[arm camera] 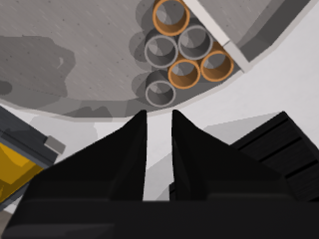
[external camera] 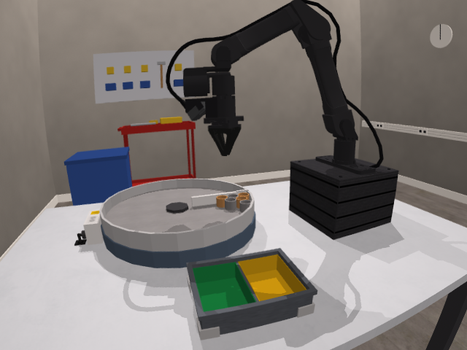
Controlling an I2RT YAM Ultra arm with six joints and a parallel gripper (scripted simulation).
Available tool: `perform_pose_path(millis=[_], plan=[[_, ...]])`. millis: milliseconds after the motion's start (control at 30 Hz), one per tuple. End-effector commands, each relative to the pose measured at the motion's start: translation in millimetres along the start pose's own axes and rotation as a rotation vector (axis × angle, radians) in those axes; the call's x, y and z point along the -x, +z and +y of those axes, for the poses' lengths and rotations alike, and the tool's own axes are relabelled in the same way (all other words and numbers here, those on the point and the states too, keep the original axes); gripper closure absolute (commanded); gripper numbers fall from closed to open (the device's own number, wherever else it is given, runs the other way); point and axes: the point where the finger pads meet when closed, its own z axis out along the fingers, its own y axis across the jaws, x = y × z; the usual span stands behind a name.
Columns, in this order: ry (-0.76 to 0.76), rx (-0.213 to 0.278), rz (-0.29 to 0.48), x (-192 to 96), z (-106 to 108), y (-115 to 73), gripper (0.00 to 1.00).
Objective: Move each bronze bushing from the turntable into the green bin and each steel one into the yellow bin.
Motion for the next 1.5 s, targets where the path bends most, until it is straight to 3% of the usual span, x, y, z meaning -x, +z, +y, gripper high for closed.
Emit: perform_pose_path(millis=[0,400,433,533,600,667,700,800,833,1467], plan=[[0.002,0.030,-0.035,4,6,-15.1,0.86],[0.003,0.033,-0.039,5,6,-11.6,0.88],[0.004,0.002,0.010,0,0,12.1,0.88],[0.004,0.002,0.010,11,-2,59.0,0.88],[0.004,0.002,0.010,11,-2,59.0,0.88],[0.004,0.004,0.007,18,-1,84.5,0.88],[0.004,0.024,-0.027,32,7,81.4,0.88],[-0.008,0.024,-0.027,30,10,82.4,0.88],[-0.009,0.042,-0.059,35,13,69.6,0.88],[-0.006,0.025,-0.031,30,10,77.9,0.88]])
